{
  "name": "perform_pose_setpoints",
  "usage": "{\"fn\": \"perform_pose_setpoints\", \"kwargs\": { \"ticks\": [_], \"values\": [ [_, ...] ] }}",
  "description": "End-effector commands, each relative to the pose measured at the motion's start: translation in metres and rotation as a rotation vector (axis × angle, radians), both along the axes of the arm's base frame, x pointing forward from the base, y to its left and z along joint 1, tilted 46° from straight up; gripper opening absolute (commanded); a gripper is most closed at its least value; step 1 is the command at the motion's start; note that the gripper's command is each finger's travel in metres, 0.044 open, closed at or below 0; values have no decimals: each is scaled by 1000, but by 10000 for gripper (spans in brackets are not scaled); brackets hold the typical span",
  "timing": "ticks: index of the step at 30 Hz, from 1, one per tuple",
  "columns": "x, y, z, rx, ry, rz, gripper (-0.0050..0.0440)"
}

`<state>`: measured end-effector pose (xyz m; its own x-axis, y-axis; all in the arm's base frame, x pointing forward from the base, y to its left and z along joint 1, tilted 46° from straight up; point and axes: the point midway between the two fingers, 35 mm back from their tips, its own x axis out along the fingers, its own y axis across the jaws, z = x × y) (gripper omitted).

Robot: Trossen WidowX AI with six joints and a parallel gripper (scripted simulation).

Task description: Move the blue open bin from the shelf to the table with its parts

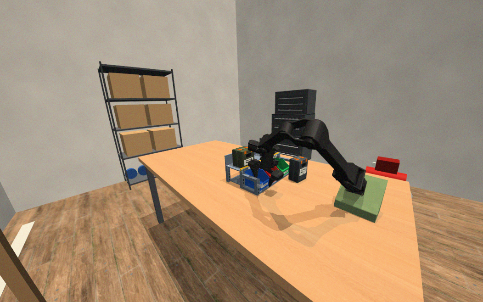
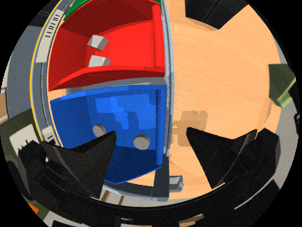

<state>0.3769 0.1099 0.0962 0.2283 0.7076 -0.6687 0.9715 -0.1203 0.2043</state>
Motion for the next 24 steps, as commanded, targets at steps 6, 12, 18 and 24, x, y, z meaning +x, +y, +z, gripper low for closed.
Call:
{"fn": "perform_pose_setpoints", "kwargs": {
  "ticks": [6,12,18,24],
  "values": [
    [-1,2,-1,-1,1,-3,425],
    [-1,2,0,0,-5,-1,425],
    [-2,3,-3,-1,1,-3,425],
    [-2,3,-3,-1,1,-3,425]
  ]
}}
